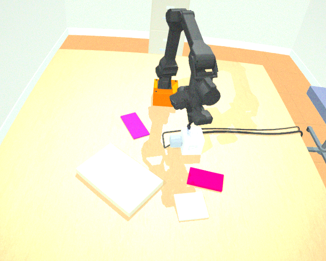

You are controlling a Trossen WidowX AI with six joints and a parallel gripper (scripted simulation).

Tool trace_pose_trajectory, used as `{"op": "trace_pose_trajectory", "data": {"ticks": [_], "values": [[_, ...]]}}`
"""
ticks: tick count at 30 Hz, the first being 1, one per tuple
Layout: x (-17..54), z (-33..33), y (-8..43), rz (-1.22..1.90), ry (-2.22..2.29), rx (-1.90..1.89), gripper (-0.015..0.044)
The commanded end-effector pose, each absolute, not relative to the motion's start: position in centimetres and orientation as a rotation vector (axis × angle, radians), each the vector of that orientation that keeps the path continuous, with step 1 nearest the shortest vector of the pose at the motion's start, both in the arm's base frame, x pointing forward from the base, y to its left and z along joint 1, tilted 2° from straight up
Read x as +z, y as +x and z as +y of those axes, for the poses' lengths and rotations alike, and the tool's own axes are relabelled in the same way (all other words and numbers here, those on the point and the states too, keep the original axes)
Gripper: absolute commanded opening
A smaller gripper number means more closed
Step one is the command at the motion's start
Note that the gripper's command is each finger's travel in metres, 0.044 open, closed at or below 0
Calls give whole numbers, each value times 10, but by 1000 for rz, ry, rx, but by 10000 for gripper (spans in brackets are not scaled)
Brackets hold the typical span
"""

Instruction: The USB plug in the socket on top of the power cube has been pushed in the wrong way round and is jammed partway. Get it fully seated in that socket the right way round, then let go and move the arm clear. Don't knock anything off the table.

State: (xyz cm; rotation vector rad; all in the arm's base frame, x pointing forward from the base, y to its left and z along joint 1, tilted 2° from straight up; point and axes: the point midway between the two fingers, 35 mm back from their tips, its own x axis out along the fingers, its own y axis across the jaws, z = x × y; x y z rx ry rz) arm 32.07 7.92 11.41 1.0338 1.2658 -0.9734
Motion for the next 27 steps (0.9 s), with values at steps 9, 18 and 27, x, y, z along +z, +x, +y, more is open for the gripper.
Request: {"op": "trace_pose_trajectory", "data": {"ticks": [9,18,27], "values": [[114,79,321,1215,1132,-1066,0],[114,79,321,1217,1131,-1063,0],[113,80,321,1217,1137,-1065,0]]}}
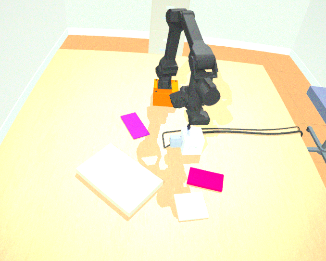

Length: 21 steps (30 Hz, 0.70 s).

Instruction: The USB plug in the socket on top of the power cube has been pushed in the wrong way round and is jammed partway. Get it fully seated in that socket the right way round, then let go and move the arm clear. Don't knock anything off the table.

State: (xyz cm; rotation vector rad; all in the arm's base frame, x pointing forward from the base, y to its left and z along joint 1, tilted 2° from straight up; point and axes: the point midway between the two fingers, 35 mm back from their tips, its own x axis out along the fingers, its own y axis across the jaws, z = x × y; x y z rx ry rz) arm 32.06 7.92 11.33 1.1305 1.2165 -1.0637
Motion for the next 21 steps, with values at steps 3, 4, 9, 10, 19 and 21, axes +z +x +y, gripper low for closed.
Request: {"op": "trace_pose_trajectory", "data": {"ticks": [3,4,9,10,19,21], "values": [[112,80,321,1217,1139,-1066,0],[112,80,321,1217,1139,-1067,0],[112,80,320,1217,1142,-1068,0],[112,80,320,1217,1143,-1068,0],[110,80,320,1217,1149,-1070,0],[110,80,320,1217,1150,-1071,0]]}}
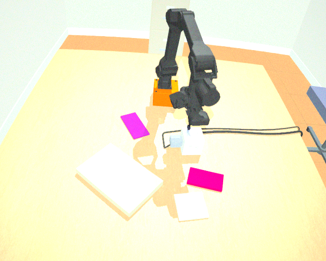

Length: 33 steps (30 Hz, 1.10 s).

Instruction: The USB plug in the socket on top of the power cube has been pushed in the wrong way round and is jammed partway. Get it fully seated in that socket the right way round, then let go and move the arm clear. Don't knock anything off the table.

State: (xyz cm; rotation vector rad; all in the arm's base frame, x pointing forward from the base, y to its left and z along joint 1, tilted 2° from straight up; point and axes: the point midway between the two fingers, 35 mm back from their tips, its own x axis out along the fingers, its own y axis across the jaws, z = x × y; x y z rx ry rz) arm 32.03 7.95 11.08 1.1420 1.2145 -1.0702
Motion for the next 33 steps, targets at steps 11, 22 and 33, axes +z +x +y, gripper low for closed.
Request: {"op": "trace_pose_trajectory", "data": {"ticks": [11,22,33], "values": [[109,81,320,1217,1157,-1074,0],[107,81,320,1217,1164,-1077,0],[106,81,319,1218,1171,-1080,0]]}}
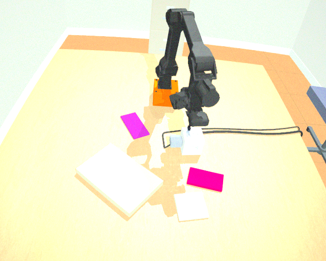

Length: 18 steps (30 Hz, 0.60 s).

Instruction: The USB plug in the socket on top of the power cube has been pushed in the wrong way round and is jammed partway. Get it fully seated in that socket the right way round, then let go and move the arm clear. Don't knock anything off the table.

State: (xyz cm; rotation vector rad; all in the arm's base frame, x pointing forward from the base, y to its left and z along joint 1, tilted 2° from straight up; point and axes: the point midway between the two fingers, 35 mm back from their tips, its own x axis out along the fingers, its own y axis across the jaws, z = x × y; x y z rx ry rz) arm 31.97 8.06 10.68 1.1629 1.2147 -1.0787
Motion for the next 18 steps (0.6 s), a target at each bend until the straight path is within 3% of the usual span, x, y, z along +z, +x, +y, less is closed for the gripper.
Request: {"op": "trace_pose_trajectory", "data": {"ticks": [1,18], "values": [[106,81,319,1218,1171,-1080,0],[104,82,319,1218,1182,-1084,0]]}}
